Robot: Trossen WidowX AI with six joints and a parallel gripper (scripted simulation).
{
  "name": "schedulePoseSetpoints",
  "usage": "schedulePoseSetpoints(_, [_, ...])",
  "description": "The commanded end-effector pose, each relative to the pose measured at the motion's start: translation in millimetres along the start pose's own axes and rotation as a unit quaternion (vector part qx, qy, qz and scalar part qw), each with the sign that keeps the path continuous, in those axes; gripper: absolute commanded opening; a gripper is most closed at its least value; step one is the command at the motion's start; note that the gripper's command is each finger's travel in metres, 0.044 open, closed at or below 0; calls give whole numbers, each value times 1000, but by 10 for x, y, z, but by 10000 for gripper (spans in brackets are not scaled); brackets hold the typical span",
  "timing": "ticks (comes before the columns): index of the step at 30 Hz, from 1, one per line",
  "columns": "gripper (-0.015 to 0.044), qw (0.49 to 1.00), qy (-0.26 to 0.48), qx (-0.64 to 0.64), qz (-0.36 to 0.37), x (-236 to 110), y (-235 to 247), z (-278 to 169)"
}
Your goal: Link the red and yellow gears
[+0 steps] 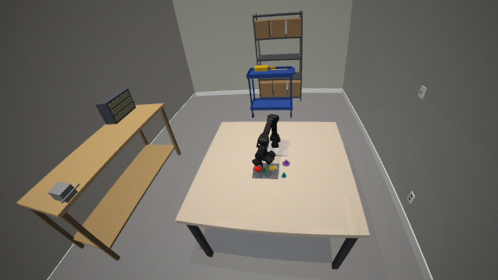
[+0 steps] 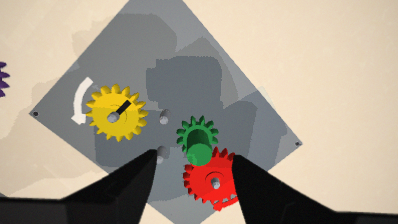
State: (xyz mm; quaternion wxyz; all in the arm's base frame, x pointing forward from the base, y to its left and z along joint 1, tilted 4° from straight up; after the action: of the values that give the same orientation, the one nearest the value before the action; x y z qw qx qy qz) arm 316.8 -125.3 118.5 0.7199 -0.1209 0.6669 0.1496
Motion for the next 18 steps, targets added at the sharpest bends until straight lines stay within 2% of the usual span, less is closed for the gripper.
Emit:
schedulePoseSetpoints(1, [324, 998, -7, -56, 4, 0, 323, 435])
schedulePoseSetpoints(5, [429, 994, -6, -106, 4, 4, 815, 902])
schedulePoseSetpoints(6, [440, 993, -5, -117, 4, 5, 953, 1005])
schedulePoseSetpoints(9, [440, 991, -4, -132, 4, 8, 1162, 1141])
schedulePoseSetpoints(18, [440, 991, -4, -132, 4, 191, 1135, 1117])
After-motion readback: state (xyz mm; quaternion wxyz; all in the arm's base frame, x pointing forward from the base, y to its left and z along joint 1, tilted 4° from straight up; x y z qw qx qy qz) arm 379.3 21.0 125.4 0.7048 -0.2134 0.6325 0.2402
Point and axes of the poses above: the point midway between the two fingers, 35 mm back from their tips, its own x axis out along the fingers, its own y axis across the jaws, z = x × y, the point moved 1 cm from there along -x, back along the fingers, and after that the axes turned 9 degrees about x, right-handed, at the moved point
